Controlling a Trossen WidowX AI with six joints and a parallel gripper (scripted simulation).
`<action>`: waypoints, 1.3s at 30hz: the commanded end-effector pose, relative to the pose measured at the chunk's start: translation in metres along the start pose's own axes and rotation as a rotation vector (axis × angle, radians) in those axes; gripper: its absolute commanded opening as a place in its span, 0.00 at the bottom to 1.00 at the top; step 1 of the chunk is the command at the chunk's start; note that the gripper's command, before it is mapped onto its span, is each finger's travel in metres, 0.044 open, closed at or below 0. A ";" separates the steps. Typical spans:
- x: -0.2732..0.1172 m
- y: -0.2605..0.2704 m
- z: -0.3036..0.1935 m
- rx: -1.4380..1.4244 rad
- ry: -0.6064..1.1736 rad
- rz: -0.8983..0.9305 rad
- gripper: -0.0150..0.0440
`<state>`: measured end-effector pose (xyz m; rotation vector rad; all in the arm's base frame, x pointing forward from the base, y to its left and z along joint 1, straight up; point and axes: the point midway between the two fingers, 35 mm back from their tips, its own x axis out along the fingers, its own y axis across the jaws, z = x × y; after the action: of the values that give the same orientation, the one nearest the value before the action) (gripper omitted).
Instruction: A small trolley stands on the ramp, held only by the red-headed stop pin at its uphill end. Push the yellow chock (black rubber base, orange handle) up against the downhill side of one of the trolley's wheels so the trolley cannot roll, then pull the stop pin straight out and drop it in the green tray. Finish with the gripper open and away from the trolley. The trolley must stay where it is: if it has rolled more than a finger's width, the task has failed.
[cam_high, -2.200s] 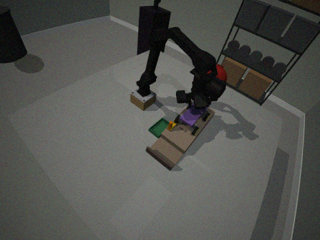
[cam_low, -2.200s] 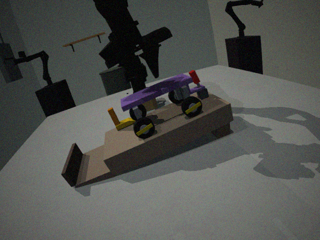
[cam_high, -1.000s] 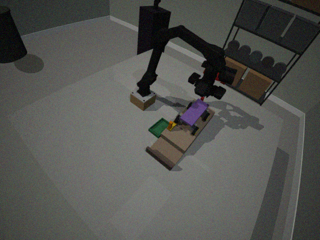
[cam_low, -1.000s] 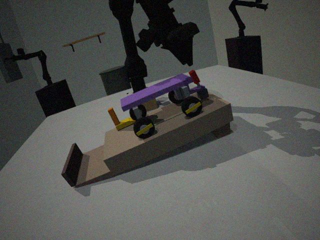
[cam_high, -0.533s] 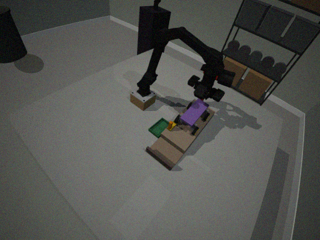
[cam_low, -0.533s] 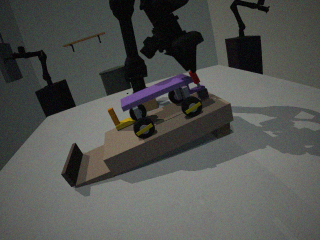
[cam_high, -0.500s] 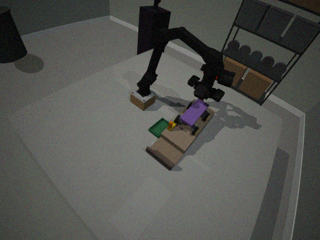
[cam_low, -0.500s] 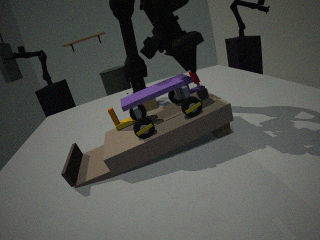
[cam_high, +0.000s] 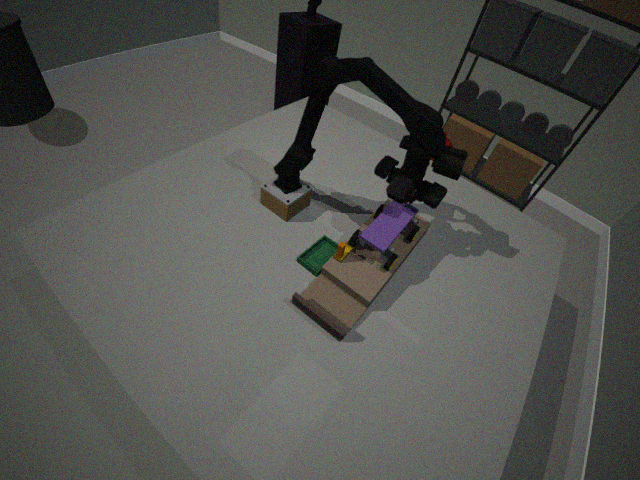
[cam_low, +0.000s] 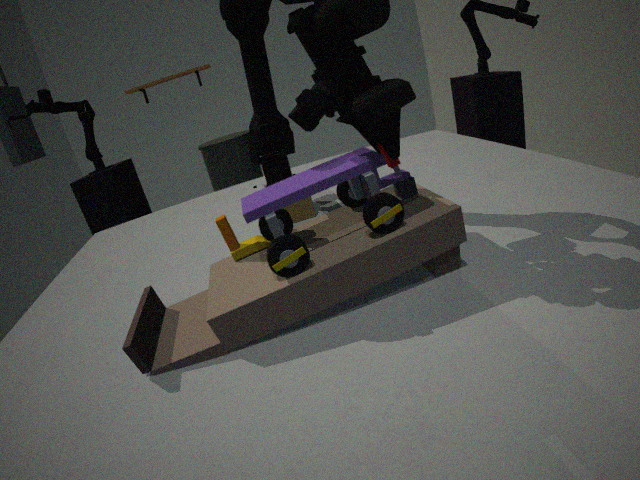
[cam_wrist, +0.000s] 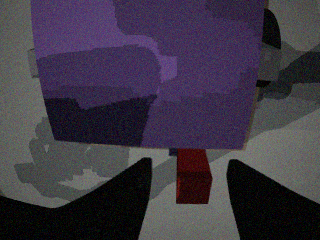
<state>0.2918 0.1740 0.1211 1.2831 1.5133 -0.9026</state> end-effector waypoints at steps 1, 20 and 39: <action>0.007 0.000 0.000 0.005 0.001 -0.001 0.58; 0.018 0.000 0.000 0.000 0.001 -0.001 0.32; 0.009 -0.002 -0.002 0.005 0.002 -0.001 0.25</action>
<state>0.2895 0.1781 0.1087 1.2821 1.5169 -0.9114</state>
